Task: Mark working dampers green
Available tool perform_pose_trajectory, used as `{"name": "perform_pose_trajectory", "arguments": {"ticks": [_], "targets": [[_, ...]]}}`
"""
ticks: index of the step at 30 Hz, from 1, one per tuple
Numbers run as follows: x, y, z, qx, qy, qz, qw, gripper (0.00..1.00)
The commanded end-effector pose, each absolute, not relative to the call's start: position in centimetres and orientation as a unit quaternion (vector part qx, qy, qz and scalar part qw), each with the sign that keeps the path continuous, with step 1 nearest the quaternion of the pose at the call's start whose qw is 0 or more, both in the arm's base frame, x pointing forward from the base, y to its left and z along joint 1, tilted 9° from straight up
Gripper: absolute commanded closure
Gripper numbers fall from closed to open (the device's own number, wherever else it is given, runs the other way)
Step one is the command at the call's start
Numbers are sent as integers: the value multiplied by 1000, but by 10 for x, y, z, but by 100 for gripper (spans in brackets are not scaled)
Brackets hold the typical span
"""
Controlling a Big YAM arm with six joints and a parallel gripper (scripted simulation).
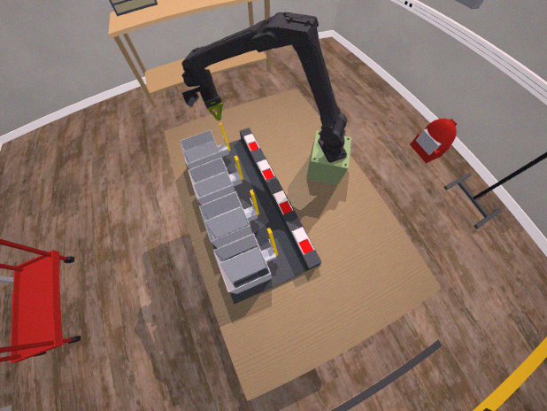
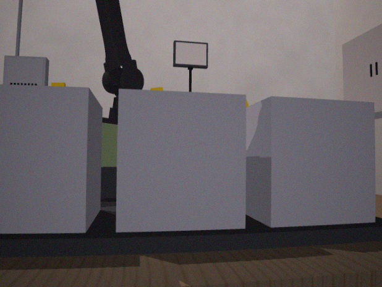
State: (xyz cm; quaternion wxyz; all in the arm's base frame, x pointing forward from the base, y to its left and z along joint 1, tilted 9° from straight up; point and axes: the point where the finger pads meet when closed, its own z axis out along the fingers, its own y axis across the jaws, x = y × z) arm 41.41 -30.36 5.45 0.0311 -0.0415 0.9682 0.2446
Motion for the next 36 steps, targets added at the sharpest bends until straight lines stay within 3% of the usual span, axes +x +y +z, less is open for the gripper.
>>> {"name": "perform_pose_trajectory", "arguments": {"ticks": [1, 36], "targets": [[444, -320, 91, -50, 977, 198, 66, 64], [485, -295, 113, -47, 986, 141, 79, 64]]}}
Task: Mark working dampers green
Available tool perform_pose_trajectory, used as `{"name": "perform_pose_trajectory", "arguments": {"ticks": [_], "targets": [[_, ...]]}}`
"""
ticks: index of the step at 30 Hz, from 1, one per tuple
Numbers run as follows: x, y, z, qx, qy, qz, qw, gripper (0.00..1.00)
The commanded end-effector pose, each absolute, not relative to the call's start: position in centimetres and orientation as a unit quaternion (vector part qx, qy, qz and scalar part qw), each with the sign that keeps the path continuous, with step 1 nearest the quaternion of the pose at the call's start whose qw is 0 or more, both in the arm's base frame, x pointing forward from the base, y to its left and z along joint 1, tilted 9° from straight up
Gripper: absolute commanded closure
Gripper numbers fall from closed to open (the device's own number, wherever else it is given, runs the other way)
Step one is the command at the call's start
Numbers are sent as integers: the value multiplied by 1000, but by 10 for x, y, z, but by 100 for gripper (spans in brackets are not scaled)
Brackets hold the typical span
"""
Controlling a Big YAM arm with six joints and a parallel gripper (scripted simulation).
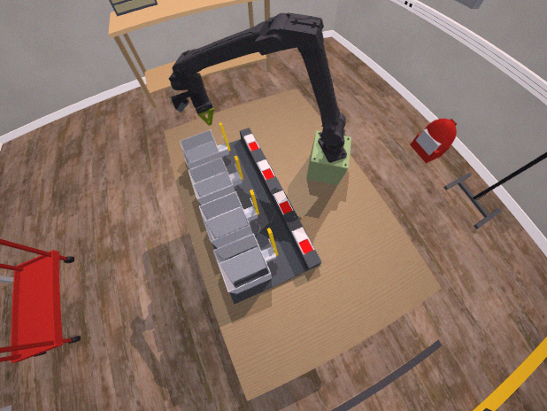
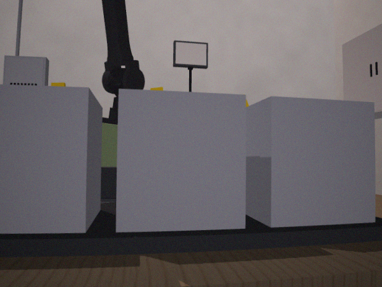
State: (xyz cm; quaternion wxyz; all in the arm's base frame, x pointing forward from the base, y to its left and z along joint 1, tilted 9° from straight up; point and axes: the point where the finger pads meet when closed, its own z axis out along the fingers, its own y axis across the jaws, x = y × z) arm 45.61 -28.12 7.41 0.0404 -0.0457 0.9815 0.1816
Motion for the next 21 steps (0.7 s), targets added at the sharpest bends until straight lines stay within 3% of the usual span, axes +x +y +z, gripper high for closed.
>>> {"name": "perform_pose_trajectory", "arguments": {"ticks": [1, 21], "targets": [[487, -295, 112, -45, 986, 138, 79, 64], [491, -294, 116, -42, 988, 128, 81, 64]]}}
